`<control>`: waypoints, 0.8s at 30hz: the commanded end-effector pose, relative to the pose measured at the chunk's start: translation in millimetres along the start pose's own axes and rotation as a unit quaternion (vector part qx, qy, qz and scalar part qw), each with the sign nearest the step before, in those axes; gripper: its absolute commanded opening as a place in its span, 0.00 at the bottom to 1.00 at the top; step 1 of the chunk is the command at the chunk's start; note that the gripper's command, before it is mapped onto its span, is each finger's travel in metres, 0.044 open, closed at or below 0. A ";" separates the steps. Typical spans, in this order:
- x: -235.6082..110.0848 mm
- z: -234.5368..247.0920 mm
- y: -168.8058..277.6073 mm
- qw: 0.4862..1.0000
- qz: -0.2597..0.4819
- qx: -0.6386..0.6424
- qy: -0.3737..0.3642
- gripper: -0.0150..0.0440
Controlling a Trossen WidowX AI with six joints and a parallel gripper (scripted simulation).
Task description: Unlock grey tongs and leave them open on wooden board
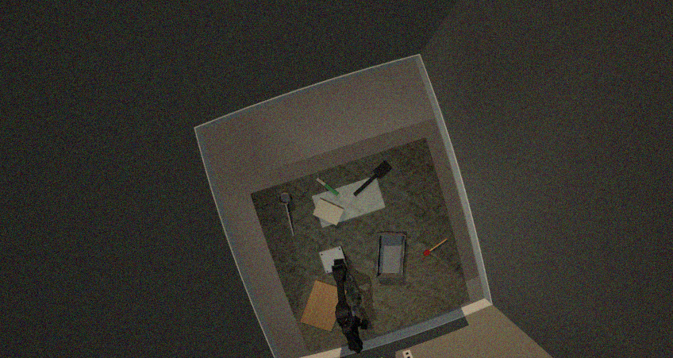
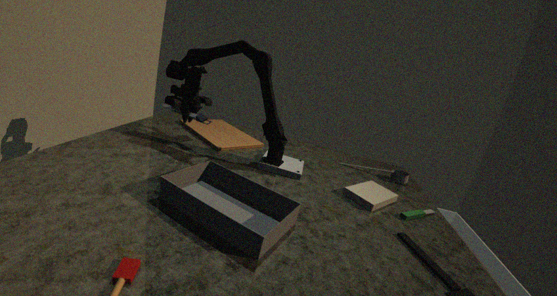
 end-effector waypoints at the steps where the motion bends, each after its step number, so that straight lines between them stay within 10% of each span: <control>1: -1.2 -9.5 -4.8 0.997 -0.002 0.071 0.001 0.00; 24: -2.0 -76.7 -22.7 0.845 -0.005 0.534 0.002 0.00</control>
Point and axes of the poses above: the point midway between the two fingers, 35 mm back from their tips, its own x axis out along the fingers, its own z axis across the jaws, y = z × x, the point moved 6 cm from there along -x, back along the fingers, and after that the axes turned 5 degrees about -x, right-handed, at the moved point
